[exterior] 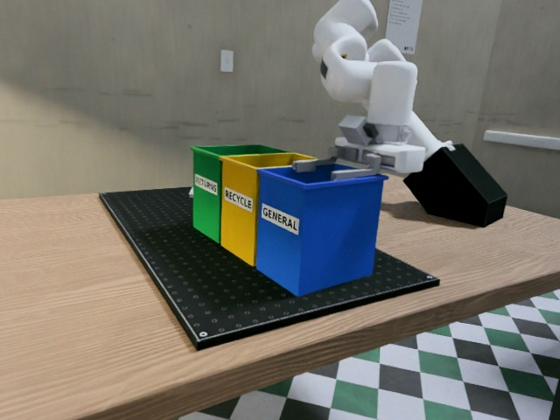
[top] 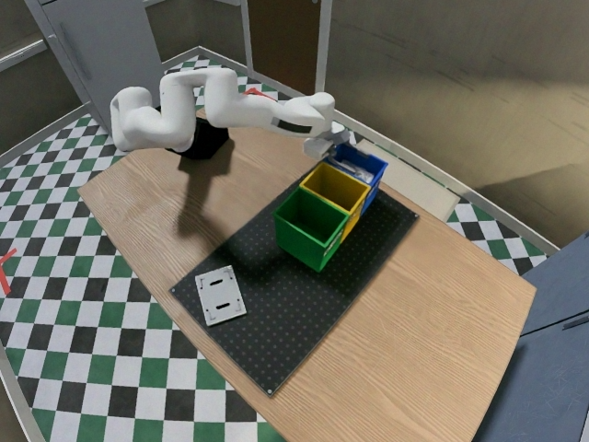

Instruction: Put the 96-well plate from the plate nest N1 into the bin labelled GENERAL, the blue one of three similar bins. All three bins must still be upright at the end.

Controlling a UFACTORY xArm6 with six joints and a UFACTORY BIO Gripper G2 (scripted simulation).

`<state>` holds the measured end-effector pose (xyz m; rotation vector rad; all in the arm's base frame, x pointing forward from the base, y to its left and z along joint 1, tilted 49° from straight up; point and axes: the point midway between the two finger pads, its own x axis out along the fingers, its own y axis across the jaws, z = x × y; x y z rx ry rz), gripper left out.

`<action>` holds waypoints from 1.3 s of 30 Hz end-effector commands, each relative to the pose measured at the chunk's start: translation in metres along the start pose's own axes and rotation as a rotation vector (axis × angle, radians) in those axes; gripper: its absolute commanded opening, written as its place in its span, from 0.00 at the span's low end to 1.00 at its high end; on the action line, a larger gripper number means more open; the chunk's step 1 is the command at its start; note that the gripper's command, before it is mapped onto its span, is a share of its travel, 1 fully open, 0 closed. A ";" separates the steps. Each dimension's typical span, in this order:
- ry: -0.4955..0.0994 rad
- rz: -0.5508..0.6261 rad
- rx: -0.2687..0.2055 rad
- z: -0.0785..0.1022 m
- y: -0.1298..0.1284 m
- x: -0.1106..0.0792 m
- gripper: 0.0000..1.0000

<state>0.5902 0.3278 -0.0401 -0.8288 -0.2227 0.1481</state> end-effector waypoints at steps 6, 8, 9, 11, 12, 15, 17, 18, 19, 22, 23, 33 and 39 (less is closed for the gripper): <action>-0.003 -0.001 0.002 0.002 0.000 0.001 0.18; -0.003 -0.001 0.002 0.002 0.000 0.001 0.18; -0.003 -0.001 0.002 0.002 0.000 0.001 0.18; -0.003 -0.001 0.002 0.002 0.000 0.001 0.18; -0.003 -0.001 0.002 0.002 0.000 0.001 0.18; -0.003 -0.001 0.002 0.002 0.000 0.001 0.18; -0.003 -0.001 0.002 0.002 0.000 0.001 0.18; -0.003 -0.001 0.002 0.002 0.000 0.001 0.18; -0.003 -0.001 0.002 0.002 0.000 0.001 0.18; -0.003 -0.001 0.002 0.002 0.000 0.001 0.18; -0.003 -0.001 0.002 0.002 0.000 0.001 0.18; -0.003 -0.001 0.002 0.007 0.000 0.001 0.18; -0.003 -0.001 0.002 0.017 0.000 0.001 0.18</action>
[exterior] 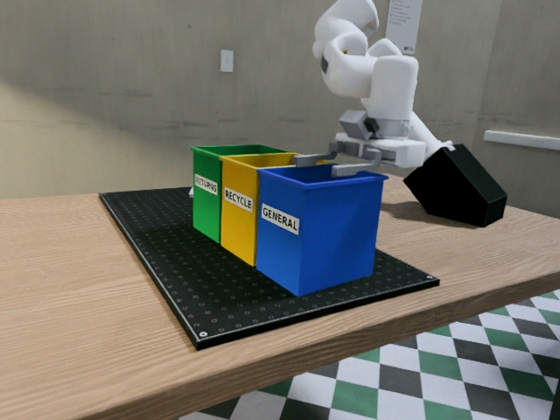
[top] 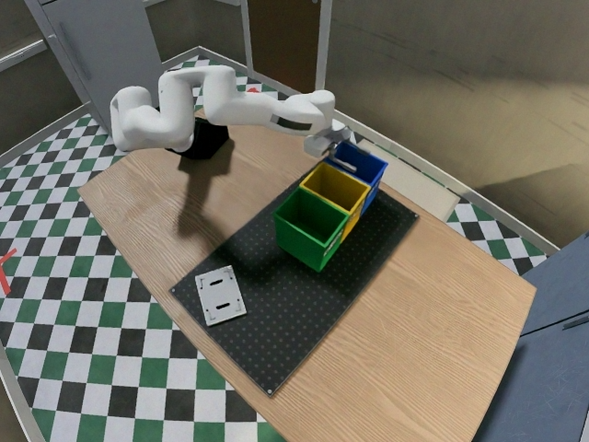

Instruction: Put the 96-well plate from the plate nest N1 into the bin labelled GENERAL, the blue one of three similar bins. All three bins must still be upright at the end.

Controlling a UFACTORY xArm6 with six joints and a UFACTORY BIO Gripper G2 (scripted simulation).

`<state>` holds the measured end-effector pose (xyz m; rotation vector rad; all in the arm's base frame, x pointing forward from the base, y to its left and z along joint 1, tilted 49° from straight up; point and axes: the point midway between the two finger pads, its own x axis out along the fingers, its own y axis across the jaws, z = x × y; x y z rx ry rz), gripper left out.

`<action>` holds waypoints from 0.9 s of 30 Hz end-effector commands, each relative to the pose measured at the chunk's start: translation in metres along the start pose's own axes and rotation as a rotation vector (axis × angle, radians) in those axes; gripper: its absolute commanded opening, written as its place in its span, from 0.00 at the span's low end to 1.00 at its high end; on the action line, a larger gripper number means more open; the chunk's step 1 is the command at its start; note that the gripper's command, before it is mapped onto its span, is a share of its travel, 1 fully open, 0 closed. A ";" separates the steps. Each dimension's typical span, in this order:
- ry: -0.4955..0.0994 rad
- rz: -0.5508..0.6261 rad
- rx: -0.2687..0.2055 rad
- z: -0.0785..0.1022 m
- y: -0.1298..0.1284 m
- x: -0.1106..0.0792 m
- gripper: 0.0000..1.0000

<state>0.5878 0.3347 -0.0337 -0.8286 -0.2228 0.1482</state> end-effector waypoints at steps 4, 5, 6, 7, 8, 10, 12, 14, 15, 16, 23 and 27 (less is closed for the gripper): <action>-0.003 -0.001 0.002 0.014 0.000 0.001 0.18; -0.003 -0.001 0.002 0.016 0.000 0.001 0.18; -0.003 -0.001 0.002 0.018 0.000 0.001 0.18; -0.003 -0.001 0.002 0.018 0.000 0.001 0.18; -0.003 -0.001 0.002 0.018 0.000 0.001 0.18; -0.003 -0.001 0.002 0.021 0.000 0.001 0.18; -0.003 -0.001 0.002 0.024 0.000 0.001 0.18; -0.003 -0.001 0.002 0.025 0.000 0.001 0.18; -0.003 -0.001 0.002 0.025 0.000 0.001 0.18; -0.003 -0.001 0.002 0.025 0.000 0.001 0.18; -0.003 -0.034 0.002 0.027 -0.005 -0.001 0.18; -0.003 -0.099 0.002 0.029 -0.014 -0.005 0.18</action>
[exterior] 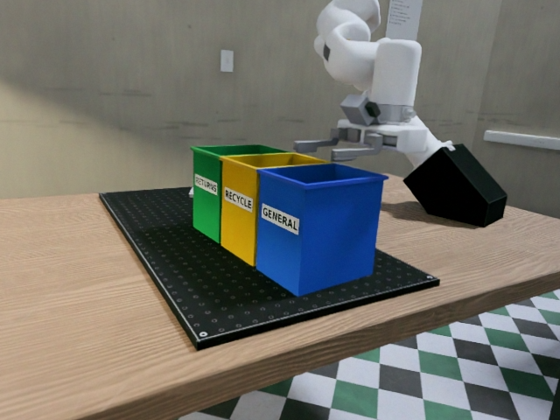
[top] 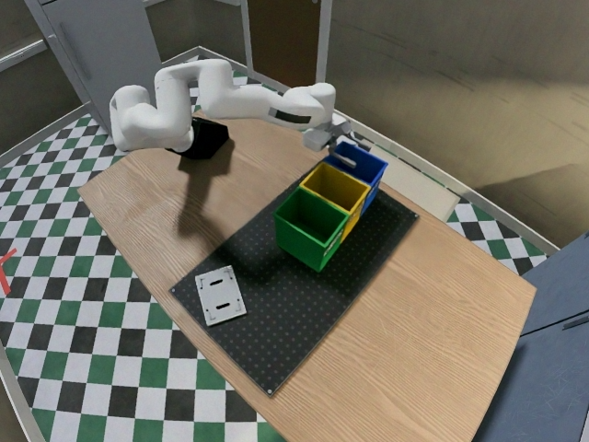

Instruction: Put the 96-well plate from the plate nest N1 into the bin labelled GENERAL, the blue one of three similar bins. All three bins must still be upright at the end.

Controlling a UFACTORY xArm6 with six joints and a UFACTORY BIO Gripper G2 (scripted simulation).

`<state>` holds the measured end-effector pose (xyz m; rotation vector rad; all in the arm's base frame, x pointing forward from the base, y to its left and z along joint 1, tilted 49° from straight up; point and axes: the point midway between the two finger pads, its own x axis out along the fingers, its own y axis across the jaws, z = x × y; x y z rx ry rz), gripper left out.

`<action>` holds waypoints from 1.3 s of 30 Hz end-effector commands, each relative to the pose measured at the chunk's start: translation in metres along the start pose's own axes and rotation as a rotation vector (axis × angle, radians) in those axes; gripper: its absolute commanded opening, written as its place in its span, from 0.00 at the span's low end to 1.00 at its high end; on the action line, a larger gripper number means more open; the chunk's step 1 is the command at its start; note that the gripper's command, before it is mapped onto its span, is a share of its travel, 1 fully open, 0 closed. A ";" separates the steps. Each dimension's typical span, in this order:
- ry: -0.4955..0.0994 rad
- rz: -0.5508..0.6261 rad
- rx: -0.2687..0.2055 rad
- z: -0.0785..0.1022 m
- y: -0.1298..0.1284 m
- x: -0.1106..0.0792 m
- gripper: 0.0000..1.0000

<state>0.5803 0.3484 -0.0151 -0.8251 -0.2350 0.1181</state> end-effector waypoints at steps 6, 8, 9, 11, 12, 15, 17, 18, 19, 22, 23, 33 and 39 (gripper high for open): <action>-0.003 -0.067 0.003 0.012 -0.037 -0.012 0.18; -0.003 -0.067 0.003 0.014 -0.046 -0.016 0.18; -0.003 -0.067 0.003 0.015 -0.051 -0.017 0.18; -0.003 -0.067 0.003 0.018 -0.060 -0.021 0.18; -0.003 -0.067 0.003 0.019 -0.064 -0.022 0.18; -0.003 -0.067 0.003 0.020 -0.069 -0.024 0.18; -0.003 -0.067 0.003 0.022 -0.078 -0.027 0.18; -0.003 -0.067 0.003 0.024 -0.082 -0.029 0.18; -0.003 -0.067 0.003 0.025 -0.087 -0.030 0.18; -0.003 -0.067 0.003 0.028 -0.101 -0.035 0.18; -0.003 -0.067 0.003 0.029 -0.105 -0.037 0.18; -0.003 -0.067 0.003 0.039 -0.142 -0.050 0.18; -0.003 -0.067 0.002 0.046 -0.169 -0.060 0.18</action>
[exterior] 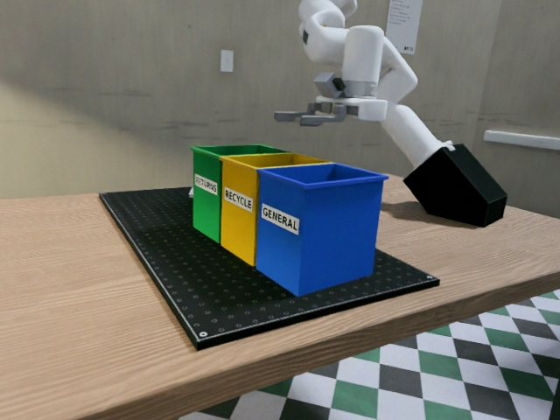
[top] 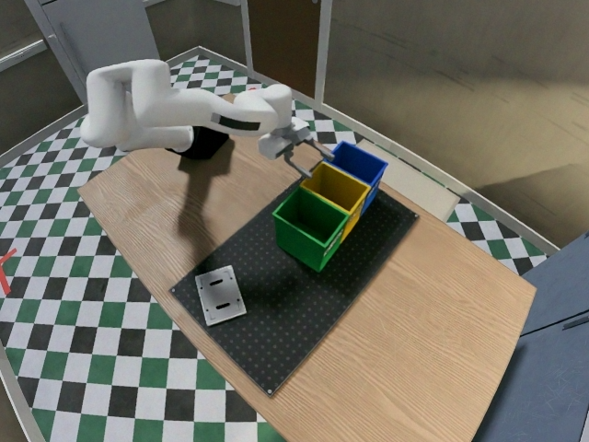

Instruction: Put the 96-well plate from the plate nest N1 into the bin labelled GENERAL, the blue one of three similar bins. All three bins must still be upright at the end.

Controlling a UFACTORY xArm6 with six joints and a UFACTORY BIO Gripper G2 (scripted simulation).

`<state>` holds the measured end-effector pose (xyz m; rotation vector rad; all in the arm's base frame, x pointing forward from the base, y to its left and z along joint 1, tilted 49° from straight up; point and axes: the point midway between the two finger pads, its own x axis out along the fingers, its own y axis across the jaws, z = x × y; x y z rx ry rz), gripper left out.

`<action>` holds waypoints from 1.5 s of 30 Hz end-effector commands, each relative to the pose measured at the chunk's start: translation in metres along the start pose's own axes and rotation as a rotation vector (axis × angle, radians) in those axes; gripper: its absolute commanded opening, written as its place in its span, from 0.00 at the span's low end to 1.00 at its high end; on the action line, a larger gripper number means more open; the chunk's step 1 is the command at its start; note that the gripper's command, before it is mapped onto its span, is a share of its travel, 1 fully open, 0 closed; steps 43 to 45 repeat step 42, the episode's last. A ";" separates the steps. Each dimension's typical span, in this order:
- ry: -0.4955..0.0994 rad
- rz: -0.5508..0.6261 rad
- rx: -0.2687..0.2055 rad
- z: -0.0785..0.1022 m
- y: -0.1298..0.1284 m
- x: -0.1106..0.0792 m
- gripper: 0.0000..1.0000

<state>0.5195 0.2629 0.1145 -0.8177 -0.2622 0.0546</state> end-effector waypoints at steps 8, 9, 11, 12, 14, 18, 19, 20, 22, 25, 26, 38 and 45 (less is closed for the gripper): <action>-0.003 0.000 0.004 0.016 -0.055 -0.015 0.18; -0.003 0.000 0.004 0.016 -0.055 -0.015 0.18; -0.003 0.000 0.004 0.017 -0.059 -0.016 0.18; -0.003 0.000 0.004 0.018 -0.064 -0.018 0.18; -0.003 0.000 0.004 0.021 -0.073 -0.020 0.18; -0.003 0.000 0.004 0.025 -0.092 -0.026 0.18; -0.003 0.000 0.004 0.026 -0.097 -0.027 0.18; -0.003 0.000 0.004 0.028 -0.101 -0.028 0.18; -0.003 0.000 0.004 0.030 -0.111 -0.031 0.18; -0.003 0.000 0.004 0.033 -0.124 -0.035 0.18; -0.003 0.000 0.004 0.033 -0.124 -0.035 0.18; -0.003 0.000 0.004 0.033 -0.124 -0.035 0.18; -0.003 0.000 0.004 0.033 -0.124 -0.035 0.18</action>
